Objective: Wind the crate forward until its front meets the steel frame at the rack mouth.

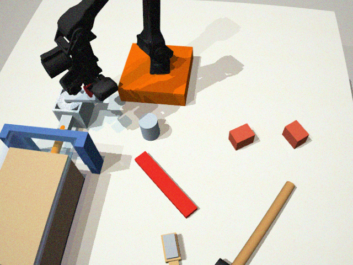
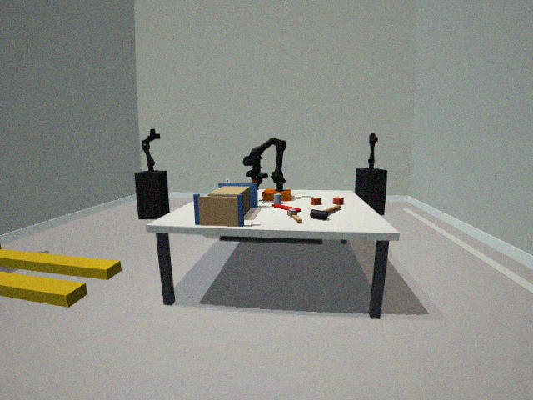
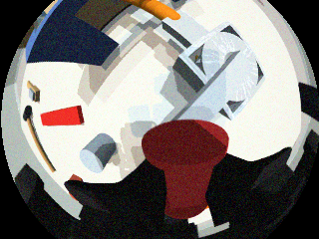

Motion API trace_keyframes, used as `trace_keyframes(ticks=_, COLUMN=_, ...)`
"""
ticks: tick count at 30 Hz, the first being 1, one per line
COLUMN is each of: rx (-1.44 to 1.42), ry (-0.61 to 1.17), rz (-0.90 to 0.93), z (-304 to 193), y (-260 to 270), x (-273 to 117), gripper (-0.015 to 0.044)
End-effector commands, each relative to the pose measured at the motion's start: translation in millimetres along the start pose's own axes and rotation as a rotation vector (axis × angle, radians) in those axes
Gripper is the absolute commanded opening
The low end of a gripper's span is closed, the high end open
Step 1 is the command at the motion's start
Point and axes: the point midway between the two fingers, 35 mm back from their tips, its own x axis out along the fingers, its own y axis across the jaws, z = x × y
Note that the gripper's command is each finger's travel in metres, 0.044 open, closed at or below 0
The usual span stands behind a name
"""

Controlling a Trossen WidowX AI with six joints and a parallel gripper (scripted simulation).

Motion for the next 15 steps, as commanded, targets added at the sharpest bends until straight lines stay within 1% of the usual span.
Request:
trace_keyframes(ticks=1, rx=0.012, ry=0.021, rz=-0.027, z=-11.8, y=-11.9, x=-1.4, gripper=0.0000)
trace_keyframes(ticks=15, rx=0.012, ry=0.022, rz=-0.029, z=-22.9, y=-30.6, x=-2.1, gripper=0.0000)
